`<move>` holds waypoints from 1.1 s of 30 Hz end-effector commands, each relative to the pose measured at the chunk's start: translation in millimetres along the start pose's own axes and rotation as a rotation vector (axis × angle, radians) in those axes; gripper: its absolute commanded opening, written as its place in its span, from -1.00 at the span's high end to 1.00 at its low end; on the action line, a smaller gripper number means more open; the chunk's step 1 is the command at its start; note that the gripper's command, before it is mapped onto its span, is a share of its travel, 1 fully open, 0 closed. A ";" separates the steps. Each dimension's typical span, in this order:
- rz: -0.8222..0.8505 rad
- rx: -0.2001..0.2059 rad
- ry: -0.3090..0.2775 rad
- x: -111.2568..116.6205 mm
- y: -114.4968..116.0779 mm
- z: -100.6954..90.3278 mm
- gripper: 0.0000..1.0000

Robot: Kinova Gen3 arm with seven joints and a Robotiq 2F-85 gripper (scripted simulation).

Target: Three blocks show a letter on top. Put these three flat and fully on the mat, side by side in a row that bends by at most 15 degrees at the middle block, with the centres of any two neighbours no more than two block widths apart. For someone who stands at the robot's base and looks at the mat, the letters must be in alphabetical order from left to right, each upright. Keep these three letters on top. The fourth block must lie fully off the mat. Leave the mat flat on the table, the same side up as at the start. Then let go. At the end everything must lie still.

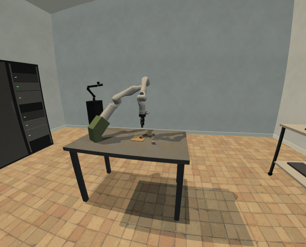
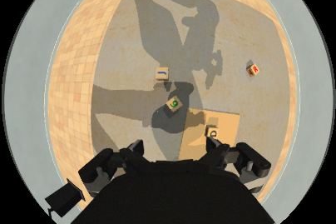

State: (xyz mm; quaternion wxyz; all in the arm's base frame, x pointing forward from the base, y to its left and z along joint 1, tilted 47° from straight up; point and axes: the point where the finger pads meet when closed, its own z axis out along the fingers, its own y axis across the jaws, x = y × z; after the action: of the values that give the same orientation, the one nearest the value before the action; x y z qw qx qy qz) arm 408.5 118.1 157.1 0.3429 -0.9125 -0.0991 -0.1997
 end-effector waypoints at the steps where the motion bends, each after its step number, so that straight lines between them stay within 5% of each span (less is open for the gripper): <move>1: 0.000 -0.001 0.001 0.4 0.3 -0.5 -1.00; 8: 0.000 -0.001 0.000 -2.9 5.2 -0.5 -1.00; 17: -0.001 -0.003 -0.005 -48.5 62.2 -2.2 -1.00; 23: -0.001 -0.001 0.000 -65.4 78.7 -3.5 -1.00; 33: 0.000 0.000 0.001 -69.1 82.1 -3.8 -1.00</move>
State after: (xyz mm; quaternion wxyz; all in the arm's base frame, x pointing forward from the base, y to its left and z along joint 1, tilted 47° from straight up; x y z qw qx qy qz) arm 371.5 52.3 82.5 0.3429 -0.9122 -0.1006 -0.2008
